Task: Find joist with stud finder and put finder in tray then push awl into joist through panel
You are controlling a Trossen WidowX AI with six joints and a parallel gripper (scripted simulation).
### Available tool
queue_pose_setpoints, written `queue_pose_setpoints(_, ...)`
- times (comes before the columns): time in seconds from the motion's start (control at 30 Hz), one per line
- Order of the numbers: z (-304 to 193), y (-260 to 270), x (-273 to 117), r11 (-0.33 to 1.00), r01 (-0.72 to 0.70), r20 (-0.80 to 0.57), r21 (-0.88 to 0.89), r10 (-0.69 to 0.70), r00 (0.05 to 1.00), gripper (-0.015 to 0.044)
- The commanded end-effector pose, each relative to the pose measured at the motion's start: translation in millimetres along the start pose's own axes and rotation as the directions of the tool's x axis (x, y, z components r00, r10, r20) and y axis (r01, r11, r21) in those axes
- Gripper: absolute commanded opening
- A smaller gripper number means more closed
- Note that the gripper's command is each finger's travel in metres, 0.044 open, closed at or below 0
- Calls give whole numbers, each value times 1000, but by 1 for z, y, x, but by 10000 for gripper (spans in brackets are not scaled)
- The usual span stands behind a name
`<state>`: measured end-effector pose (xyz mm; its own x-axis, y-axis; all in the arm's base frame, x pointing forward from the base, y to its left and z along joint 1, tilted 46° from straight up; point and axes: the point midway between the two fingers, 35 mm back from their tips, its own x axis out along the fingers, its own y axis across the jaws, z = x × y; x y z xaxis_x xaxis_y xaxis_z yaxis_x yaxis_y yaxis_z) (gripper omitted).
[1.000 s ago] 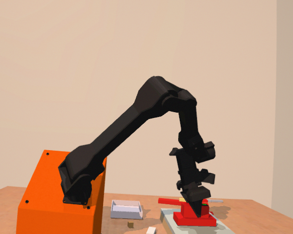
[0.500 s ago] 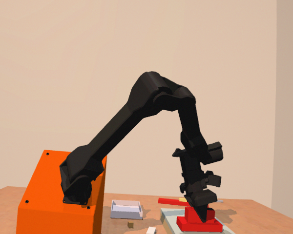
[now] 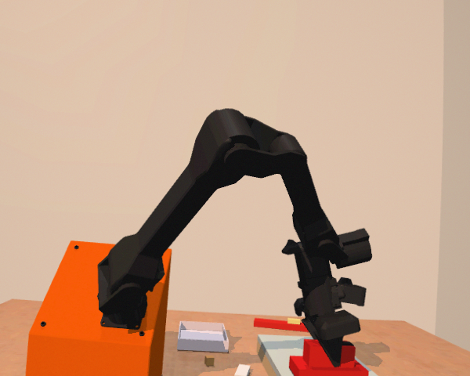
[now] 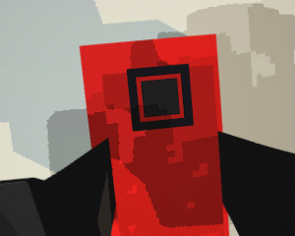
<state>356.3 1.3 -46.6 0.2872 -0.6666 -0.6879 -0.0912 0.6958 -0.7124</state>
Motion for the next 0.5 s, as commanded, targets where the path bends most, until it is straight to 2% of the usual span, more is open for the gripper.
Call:
queue_pose_setpoints(0.0,-2,-15,0,1000,9,-2,-1,-9,1000,0)
queue_pose_setpoints(0.47,-2,-61,0,1000,11,-3,-2,-11,1000,0)
